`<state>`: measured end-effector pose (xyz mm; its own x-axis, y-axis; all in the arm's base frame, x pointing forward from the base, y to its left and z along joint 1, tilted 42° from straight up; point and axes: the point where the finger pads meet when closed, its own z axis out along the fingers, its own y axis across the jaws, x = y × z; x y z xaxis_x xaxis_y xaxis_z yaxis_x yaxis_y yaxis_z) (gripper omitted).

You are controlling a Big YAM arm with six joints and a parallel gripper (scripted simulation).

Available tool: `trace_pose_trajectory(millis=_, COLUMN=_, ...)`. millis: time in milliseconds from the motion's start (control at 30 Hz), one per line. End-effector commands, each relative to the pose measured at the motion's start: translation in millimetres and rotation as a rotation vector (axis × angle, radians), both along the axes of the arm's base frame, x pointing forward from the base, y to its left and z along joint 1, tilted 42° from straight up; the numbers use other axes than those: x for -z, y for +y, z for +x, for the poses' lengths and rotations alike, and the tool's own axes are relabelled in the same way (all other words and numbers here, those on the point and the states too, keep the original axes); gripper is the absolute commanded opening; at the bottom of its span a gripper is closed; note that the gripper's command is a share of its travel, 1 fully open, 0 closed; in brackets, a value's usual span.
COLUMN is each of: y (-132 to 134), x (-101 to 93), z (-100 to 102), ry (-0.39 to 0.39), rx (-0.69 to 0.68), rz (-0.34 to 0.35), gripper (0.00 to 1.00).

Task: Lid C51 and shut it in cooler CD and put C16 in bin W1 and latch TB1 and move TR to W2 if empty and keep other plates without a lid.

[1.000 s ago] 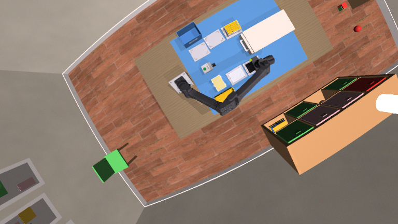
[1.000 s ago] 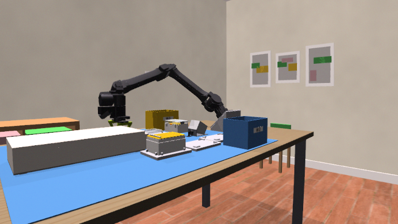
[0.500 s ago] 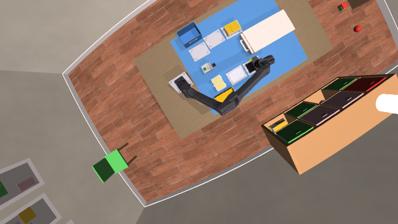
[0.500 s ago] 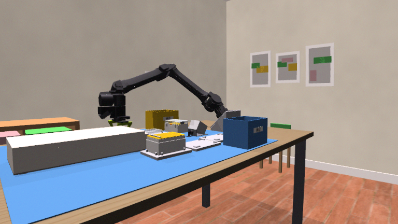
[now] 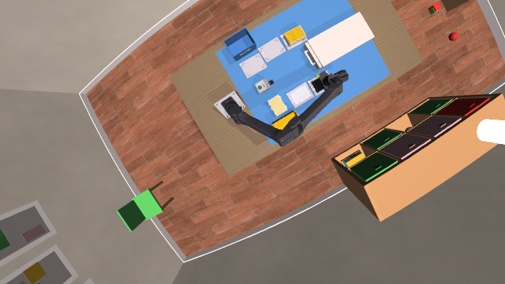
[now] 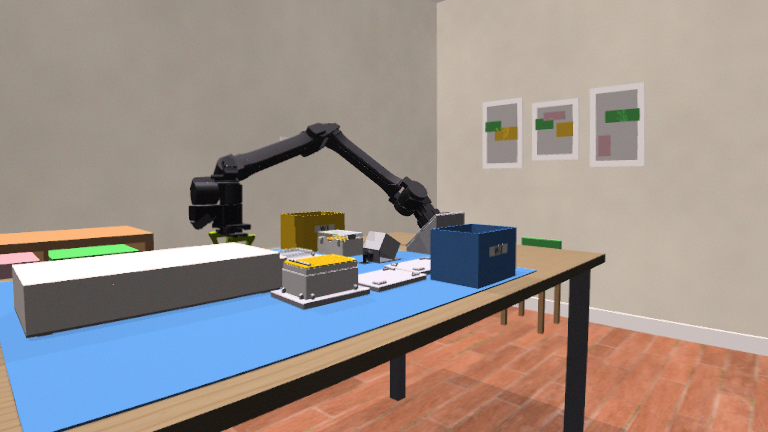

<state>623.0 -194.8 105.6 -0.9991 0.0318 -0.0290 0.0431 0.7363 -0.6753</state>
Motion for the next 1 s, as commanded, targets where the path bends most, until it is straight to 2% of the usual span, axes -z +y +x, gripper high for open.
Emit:
trace_pose_trajectory(millis=0, y=-3.7, x=12.7, z=0.8, ry=0.005, rx=0.001, rz=0.002, gripper=1.0)
trace_pose_trajectory(millis=233, y=-3.7, x=12.7, z=0.8, ry=0.005, rx=0.001, rz=0.002, gripper=1.0)
trace_pose_trajectory(millis=267, y=-3.7, x=12.7, z=0.8, ry=0.005, rx=0.001, rz=0.002, gripper=0.0)
trace_pose_trajectory(millis=967, y=-7.3, x=12.2, z=-0.3, ry=0.004, rx=0.007, rz=-0.002, gripper=0.0)
